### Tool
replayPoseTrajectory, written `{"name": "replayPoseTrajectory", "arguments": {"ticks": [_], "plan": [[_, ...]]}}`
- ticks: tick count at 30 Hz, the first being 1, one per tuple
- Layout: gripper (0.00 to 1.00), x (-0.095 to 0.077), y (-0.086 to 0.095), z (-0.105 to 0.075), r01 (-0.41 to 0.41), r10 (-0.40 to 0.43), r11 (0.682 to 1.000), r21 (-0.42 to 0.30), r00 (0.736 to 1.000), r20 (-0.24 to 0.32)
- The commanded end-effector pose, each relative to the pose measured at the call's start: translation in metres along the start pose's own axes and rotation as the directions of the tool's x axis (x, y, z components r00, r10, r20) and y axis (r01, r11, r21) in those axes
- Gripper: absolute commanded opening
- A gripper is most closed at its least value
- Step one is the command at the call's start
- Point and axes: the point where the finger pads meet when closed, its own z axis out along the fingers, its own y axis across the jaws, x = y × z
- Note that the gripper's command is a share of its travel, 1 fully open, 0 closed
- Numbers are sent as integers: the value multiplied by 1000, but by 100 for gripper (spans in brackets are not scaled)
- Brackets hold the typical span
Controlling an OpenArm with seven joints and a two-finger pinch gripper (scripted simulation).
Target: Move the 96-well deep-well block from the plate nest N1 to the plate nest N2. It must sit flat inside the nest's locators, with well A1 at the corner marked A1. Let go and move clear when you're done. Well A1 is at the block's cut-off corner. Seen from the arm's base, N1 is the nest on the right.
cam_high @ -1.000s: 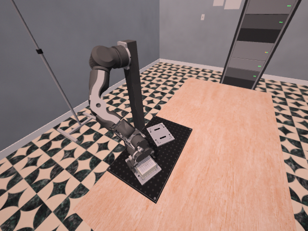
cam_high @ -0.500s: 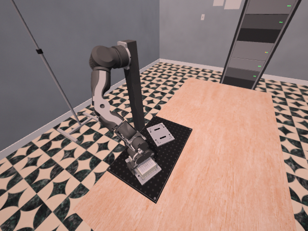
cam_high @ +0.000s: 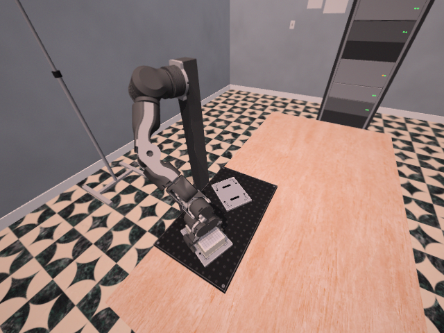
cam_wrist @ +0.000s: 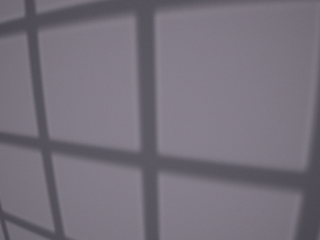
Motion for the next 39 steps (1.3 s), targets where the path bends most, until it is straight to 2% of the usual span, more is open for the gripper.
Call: {"name": "replayPoseTrajectory", "arguments": {"ticks": [1, 39], "plan": [[77, -5, 0, -3, -3, 3, 1000, -7, 1000, 9], [77, -6, -1, -6, -3, 3, 1000, 0, 1000, 10]]}}
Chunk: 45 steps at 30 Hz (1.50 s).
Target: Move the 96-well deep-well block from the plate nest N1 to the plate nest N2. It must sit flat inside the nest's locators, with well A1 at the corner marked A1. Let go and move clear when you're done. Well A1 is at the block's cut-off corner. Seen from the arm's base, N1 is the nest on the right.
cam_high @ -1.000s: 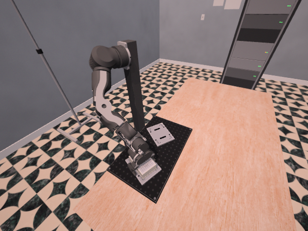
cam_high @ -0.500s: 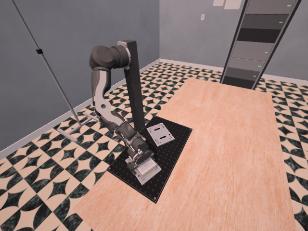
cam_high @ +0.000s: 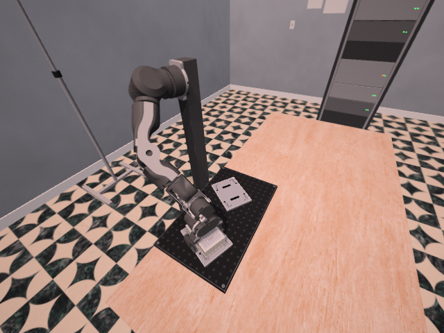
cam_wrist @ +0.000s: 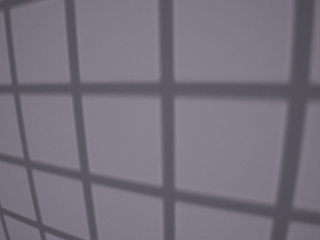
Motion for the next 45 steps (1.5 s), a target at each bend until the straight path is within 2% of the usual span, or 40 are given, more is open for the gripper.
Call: {"name": "replayPoseTrajectory", "arguments": {"ticks": [1, 10, 25, 27, 35, 45], "plan": [[77, -1, -1, -2, -2, 2, 1000, 4, 1000, 1], [77, -1, -1, -2, -2, 2, 1000, 4, 1000, 1], [27, 0, 0, 0, -1, 1, 1000, -1, 1000, 1], [27, 0, 0, 0, -1, 1, 1000, -1, 1000, 1], [0, -1, 0, -1, -1, 1, 1000, 1, 1000, 1], [0, -1, 0, -1, -1, 1, 1000, 1, 1000, 1]]}}
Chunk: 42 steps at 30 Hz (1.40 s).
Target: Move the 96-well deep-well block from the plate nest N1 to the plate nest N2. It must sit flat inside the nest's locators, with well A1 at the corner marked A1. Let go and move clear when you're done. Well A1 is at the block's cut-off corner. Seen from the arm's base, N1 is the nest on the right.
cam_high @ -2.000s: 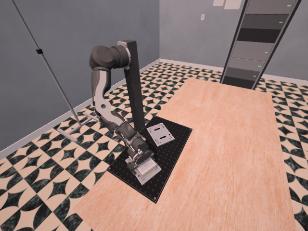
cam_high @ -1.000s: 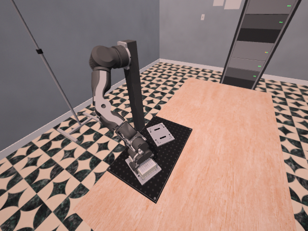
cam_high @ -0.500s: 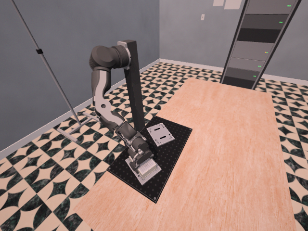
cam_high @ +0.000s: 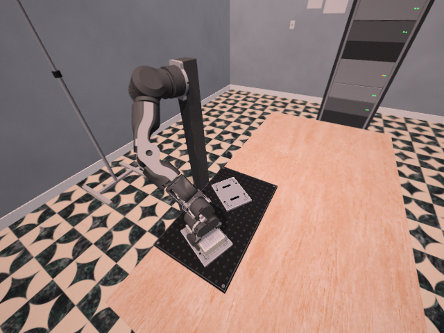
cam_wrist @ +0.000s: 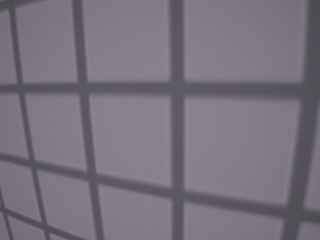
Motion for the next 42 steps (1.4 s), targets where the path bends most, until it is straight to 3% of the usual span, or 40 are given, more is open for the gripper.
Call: {"name": "replayPoseTrajectory", "arguments": {"ticks": [1, 16, 21, 33, 38, 42], "plan": [[0, -1, 0, 0, -1, 1, 1000, -1, 1000, 1], [0, -1, 0, 0, -1, 1, 1000, -1, 1000, 1], [0, -3, 0, -32, -3, 3, 1000, 1, 1000, 3], [0, -3, 0, -32, -3, 3, 1000, 1, 1000, 3], [0, -3, 0, -63, -2, 2, 1000, 1, 1000, 4], [0, -3, 0, -63, -2, 2, 1000, 1, 1000, 4]]}}
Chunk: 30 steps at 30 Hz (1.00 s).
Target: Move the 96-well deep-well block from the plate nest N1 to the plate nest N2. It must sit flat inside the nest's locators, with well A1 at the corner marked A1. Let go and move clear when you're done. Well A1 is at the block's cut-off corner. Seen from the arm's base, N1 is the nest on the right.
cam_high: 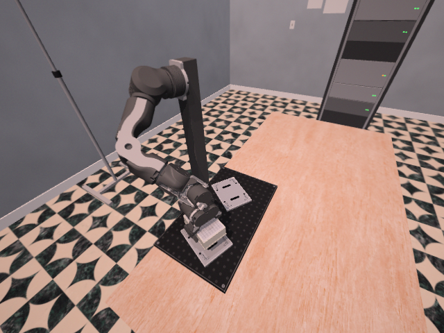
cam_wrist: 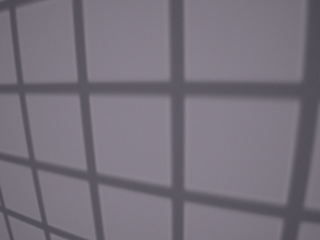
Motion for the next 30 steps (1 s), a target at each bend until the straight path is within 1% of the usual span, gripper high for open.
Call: {"name": "replayPoseTrajectory", "arguments": {"ticks": [1, 8, 13, 25, 27, 30], "plan": [[0, 1, 0, 0, -1, 1, 1000, 4, 1000, -4], [0, 1, 0, 0, -1, 1, 1000, 4, 1000, -4], [0, 1, 0, -31, 0, 0, 1000, 4, 1000, -3], [0, 1, 0, -31, 0, 0, 1000, 4, 1000, -3], [0, 9, 15, -30, -85, 85, 996, 0, 996, -5], [0, 20, 36, -30, -212, 212, 977, 3, 977, -4]]}}
